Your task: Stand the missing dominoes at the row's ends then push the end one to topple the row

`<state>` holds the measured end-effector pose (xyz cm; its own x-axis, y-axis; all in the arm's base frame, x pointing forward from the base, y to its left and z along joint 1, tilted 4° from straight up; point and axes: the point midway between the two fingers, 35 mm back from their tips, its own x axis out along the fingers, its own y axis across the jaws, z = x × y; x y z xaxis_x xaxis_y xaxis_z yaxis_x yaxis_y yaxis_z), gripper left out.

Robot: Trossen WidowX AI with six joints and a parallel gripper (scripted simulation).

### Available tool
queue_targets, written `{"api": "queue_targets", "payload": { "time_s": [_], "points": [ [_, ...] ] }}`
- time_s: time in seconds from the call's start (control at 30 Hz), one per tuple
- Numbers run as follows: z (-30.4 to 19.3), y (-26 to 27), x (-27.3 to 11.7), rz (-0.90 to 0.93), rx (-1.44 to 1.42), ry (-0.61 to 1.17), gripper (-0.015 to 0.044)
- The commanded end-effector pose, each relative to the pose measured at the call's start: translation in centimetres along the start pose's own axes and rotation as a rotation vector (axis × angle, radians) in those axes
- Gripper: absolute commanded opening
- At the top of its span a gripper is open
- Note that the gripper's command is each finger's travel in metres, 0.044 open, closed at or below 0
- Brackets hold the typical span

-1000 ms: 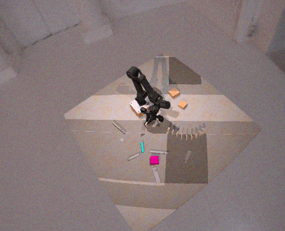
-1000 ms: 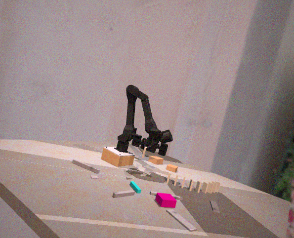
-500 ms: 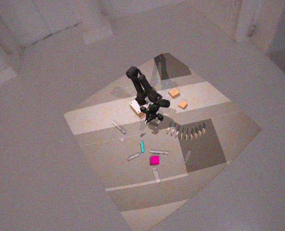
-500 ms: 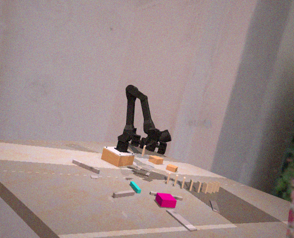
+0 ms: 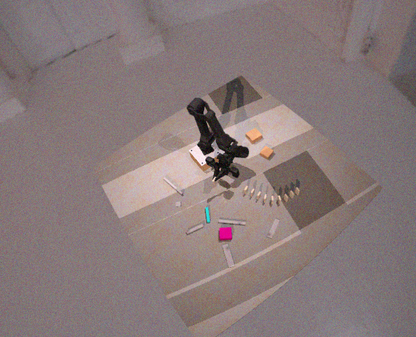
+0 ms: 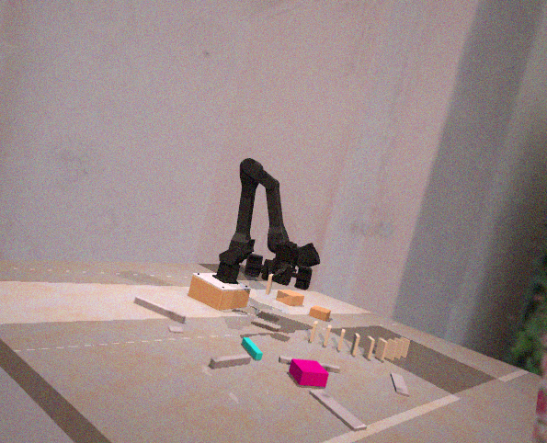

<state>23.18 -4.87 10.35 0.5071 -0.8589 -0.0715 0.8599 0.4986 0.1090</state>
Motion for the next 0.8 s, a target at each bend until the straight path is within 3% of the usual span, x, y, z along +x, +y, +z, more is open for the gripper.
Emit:
{"api": "queue_targets", "payload": {
  "time_s": [0.0,0.77],
  "points": [
    [-0.8,0.1,0.1,-0.003,-0.018,-0.001,0.002],
    [-4.8,0.9,0.9,-0.006,0.007,0.002,0.002]
  ]
}}
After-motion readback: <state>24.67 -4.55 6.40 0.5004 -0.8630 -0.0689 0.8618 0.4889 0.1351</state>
